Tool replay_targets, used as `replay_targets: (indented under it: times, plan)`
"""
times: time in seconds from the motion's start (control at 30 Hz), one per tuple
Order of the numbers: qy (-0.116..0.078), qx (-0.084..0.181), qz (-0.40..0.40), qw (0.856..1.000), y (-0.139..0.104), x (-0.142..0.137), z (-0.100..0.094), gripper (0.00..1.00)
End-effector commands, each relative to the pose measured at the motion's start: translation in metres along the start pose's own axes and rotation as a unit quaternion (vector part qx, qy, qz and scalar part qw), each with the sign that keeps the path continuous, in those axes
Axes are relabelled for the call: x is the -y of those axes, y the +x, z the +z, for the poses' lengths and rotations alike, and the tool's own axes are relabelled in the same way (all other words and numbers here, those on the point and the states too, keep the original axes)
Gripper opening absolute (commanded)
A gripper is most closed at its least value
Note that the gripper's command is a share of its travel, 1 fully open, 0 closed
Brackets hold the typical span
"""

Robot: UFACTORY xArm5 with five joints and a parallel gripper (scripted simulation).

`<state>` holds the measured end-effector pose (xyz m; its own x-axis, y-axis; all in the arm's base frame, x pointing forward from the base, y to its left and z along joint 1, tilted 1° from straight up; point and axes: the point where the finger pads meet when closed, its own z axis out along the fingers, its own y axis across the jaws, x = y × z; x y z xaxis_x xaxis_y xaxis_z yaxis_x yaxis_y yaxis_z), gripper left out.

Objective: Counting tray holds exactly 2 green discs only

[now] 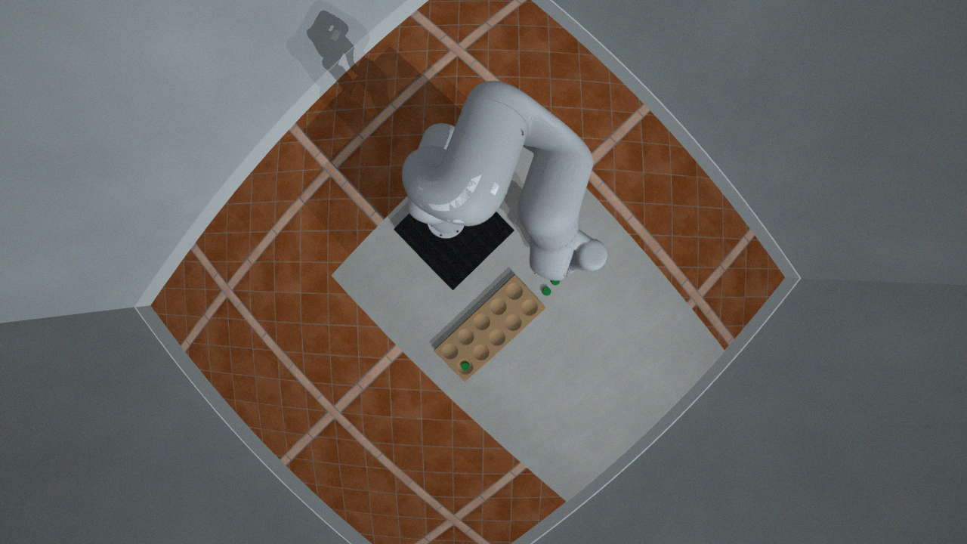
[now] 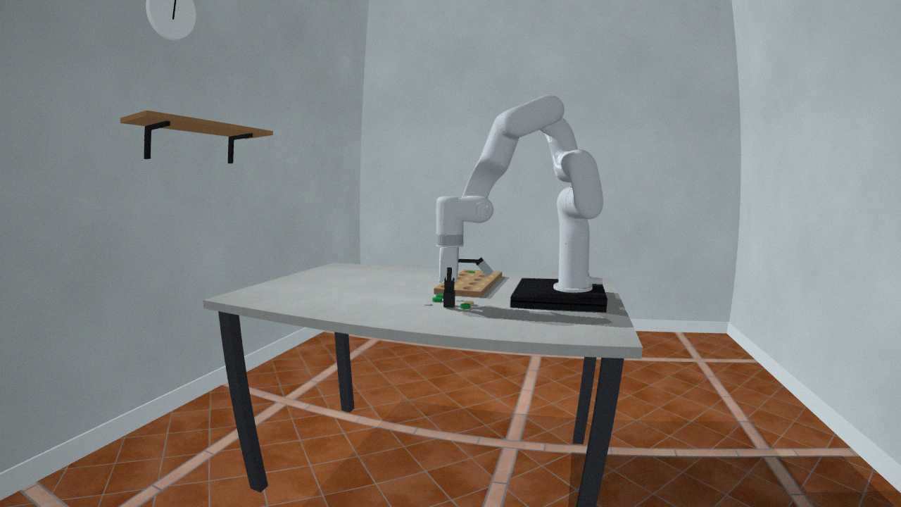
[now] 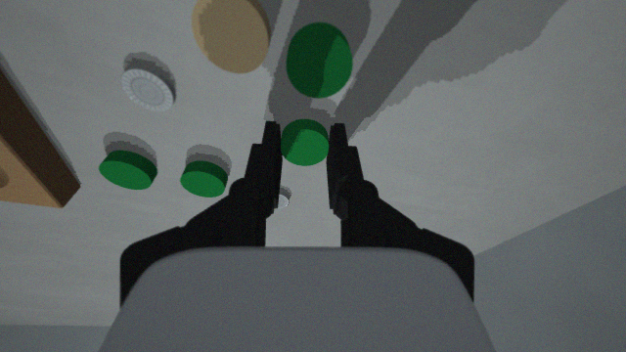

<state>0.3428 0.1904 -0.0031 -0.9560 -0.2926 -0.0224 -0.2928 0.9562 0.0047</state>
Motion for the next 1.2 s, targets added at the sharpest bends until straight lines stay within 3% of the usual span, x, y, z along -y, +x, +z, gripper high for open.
replay_targets:
  times: [0.0, 0.47, 0.53, 0.63, 0.87, 1.17]
  plan:
    - [0.0, 0.001, 0.0, 1.0, -0.001, 0.0, -0.001, 0.0]
    - [0.0, 0.001, 0.0, 1.0, -0.001, 0.0, -0.003, 0.0]
    - [0.0, 0.001, 0.0, 1.0, -0.002, 0.0, -0.013, 0.0]
    - [0.0, 0.001, 0.0, 1.0, -0.001, 0.0, -0.045, 0.0]
    - [0.0, 0.001, 0.0, 1.0, -0.002, 0.0, -0.088, 0.0]
    - [0.0, 0.001, 0.0, 1.0, -0.002, 0.002, -0.101, 0.0]
